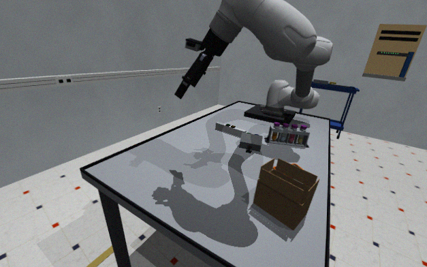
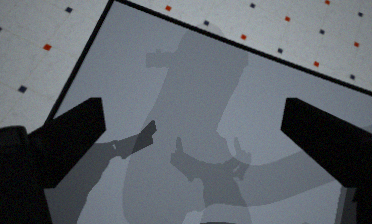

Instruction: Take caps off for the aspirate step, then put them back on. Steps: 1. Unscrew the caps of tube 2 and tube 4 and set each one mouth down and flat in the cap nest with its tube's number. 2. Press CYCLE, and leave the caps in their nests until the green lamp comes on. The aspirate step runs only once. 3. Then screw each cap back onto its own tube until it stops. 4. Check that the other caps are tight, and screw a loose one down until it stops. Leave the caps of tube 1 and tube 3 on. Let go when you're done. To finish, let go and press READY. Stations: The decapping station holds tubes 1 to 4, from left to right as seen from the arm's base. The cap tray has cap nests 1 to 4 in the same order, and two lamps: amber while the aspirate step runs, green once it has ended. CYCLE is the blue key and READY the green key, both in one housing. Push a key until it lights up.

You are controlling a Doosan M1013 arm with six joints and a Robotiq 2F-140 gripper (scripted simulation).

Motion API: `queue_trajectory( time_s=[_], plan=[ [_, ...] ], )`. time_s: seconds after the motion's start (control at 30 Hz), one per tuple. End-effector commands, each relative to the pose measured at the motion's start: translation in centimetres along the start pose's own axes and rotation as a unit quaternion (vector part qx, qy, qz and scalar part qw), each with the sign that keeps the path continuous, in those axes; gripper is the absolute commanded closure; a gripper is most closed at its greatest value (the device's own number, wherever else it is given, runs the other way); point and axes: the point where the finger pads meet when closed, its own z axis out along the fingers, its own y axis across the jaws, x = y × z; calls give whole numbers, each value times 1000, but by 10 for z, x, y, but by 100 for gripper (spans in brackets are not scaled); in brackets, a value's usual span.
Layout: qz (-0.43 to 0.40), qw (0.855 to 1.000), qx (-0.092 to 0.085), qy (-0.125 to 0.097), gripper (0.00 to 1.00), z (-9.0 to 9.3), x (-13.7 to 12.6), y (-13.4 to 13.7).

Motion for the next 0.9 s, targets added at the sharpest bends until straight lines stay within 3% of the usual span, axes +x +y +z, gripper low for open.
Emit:
queue_trajectory(
  time_s=[0.0,0.53,0.57,0.87],
  plan=[
    [1,1000,1,0,0,-2,1,0],
    [1,1000,1,0,0,-2,1,0],
    [1,1000,1,0,59,-2,1,0],
    [1,1000,1,0,59,-2,1,0]
  ],
)
